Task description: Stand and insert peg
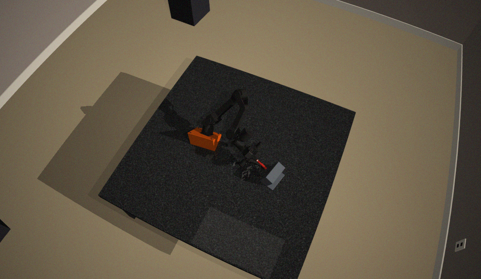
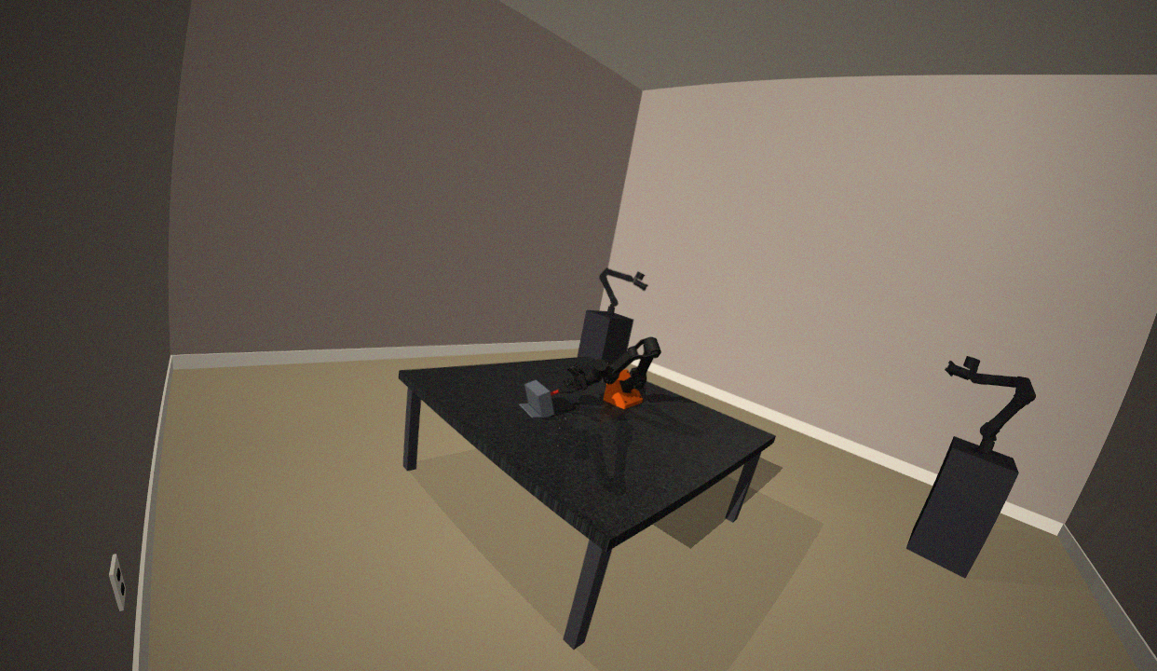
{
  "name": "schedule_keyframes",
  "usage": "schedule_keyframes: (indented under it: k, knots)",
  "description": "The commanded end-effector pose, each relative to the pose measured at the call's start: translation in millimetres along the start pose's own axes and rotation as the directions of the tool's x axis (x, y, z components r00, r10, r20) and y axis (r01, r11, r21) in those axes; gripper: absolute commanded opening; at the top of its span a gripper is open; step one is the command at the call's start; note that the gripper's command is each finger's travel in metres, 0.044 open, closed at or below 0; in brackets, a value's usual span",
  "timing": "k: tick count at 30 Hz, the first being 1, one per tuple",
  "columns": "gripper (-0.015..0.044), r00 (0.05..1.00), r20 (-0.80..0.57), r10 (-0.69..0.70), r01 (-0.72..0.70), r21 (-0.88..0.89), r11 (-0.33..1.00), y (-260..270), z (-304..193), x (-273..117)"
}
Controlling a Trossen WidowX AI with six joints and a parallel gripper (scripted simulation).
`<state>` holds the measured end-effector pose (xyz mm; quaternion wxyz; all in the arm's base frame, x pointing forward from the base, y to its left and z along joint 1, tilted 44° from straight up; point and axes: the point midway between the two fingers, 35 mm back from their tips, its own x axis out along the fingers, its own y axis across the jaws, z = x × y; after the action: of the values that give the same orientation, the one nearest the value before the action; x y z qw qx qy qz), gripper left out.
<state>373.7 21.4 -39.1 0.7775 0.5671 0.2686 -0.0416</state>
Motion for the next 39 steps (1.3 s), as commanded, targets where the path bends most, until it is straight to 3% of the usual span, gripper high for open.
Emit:
schedule_keyframes:
  k: [1,39]
  knots:
    - [0.0000,1.000,0.002,0.002,-0.002,0.003,1.000,0.4,-0.3,6.6]
    - [0.0000,1.000,0.002,0.005,-0.005,-0.002,1.000,0.3,-0.4,19.4]
